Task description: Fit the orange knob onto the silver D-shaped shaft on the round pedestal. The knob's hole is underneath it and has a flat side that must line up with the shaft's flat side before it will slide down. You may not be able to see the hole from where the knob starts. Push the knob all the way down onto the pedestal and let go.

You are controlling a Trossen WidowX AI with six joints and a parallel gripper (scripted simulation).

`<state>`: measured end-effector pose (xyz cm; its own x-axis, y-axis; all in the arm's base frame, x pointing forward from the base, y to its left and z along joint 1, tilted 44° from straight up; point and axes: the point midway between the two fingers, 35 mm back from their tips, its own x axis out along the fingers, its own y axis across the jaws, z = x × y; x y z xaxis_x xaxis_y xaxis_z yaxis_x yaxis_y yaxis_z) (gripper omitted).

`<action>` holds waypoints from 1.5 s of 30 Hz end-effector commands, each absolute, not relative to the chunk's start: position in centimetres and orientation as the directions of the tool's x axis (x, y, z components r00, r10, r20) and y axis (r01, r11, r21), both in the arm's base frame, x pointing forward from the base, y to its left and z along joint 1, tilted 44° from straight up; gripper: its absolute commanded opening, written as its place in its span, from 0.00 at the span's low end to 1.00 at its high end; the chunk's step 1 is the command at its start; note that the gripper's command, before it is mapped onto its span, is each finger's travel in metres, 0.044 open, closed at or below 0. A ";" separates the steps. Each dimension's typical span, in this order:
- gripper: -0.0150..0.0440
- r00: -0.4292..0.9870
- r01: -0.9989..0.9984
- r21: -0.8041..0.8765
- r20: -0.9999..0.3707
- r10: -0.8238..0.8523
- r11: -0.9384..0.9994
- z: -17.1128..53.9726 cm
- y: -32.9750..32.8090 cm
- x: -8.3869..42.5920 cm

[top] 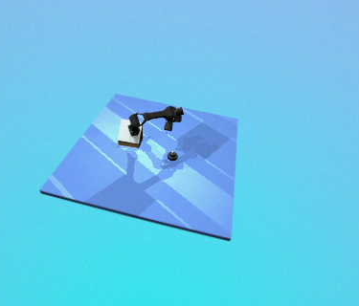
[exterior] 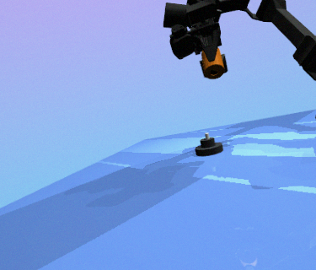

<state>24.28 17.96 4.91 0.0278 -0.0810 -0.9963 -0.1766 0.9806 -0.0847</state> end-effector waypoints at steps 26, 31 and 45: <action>0.25 -0.009 -0.179 0.112 -0.994 0.112 0.978 6.7 18.8 24.6; 0.25 -0.009 -0.179 0.112 -0.994 0.112 0.978 6.7 18.8 24.6; 0.25 -0.001 -0.189 0.105 -0.994 0.107 0.976 6.7 18.9 24.8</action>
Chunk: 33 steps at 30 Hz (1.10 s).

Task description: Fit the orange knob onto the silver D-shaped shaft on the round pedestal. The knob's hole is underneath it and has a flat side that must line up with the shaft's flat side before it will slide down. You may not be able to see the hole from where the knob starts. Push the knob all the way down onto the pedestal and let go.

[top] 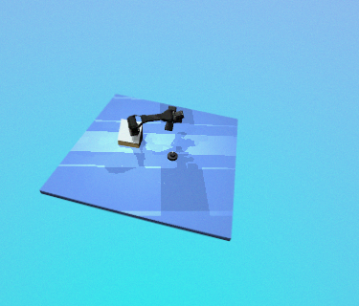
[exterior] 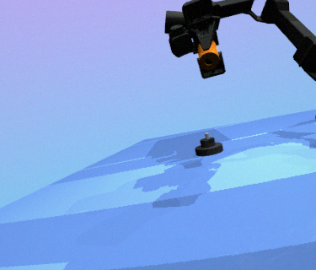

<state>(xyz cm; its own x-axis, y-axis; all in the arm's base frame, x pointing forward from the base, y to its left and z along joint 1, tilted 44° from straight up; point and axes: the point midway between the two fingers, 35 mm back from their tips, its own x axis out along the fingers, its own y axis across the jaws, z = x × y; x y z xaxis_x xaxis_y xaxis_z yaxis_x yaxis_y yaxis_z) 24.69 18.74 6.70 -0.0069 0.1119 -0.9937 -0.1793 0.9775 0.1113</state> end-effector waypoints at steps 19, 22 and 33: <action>0.25 0.077 -0.173 -0.309 -0.951 -0.300 0.935 3.0 17.1 25.2; 0.25 0.089 -0.167 -0.372 -0.928 -0.362 0.913 2.4 16.8 25.2; 0.25 0.127 -0.140 -0.583 -0.812 -0.570 0.800 0.2 15.8 25.5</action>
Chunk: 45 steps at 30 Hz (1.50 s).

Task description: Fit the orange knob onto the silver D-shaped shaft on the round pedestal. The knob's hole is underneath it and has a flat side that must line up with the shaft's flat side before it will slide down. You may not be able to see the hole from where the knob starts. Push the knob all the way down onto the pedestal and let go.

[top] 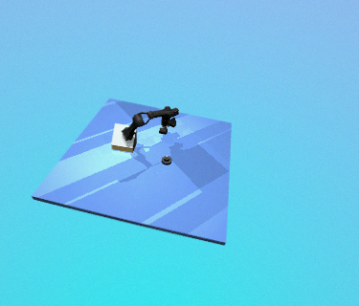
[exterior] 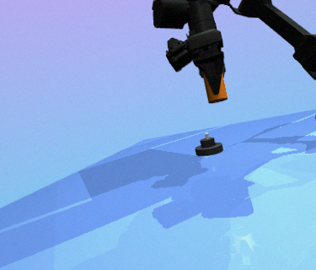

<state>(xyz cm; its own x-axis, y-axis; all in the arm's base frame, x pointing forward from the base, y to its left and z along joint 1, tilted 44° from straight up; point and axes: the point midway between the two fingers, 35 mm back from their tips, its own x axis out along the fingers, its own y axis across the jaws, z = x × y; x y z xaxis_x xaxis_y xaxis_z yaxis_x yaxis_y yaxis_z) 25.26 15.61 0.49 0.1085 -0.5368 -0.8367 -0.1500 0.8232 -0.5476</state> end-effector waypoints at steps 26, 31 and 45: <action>0.25 0.148 -0.113 -0.681 -0.731 -0.666 0.723 -9.1 8.8 28.4; 0.25 0.148 -0.109 -0.691 -0.722 -0.675 0.715 -11.1 7.1 29.0; 0.61 0.144 -0.099 -0.688 -0.724 -0.674 0.718 -11.2 6.9 29.1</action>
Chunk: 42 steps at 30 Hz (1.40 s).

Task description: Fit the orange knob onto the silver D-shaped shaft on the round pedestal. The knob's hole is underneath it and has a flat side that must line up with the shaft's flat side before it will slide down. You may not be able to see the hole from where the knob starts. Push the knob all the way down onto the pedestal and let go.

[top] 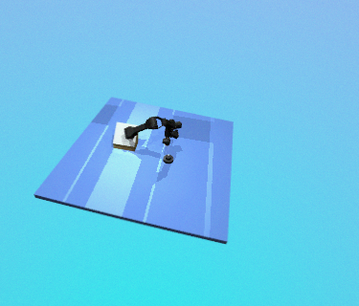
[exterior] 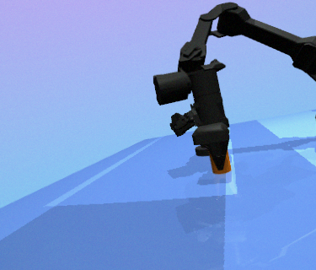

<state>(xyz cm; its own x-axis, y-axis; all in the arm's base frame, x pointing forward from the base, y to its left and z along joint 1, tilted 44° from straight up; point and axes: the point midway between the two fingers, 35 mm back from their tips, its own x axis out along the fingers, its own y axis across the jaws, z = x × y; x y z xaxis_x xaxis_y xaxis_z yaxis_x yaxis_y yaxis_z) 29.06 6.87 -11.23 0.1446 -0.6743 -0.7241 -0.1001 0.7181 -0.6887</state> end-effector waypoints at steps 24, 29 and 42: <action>0.97 0.147 -0.109 -0.689 -0.724 -0.674 0.717 -5.6 12.3 27.9; 1.00 0.147 -0.109 -0.689 -0.724 -0.674 0.717 -5.4 12.4 27.8; 1.00 0.147 -0.109 -0.689 -0.724 -0.674 0.716 -7.3 10.7 28.3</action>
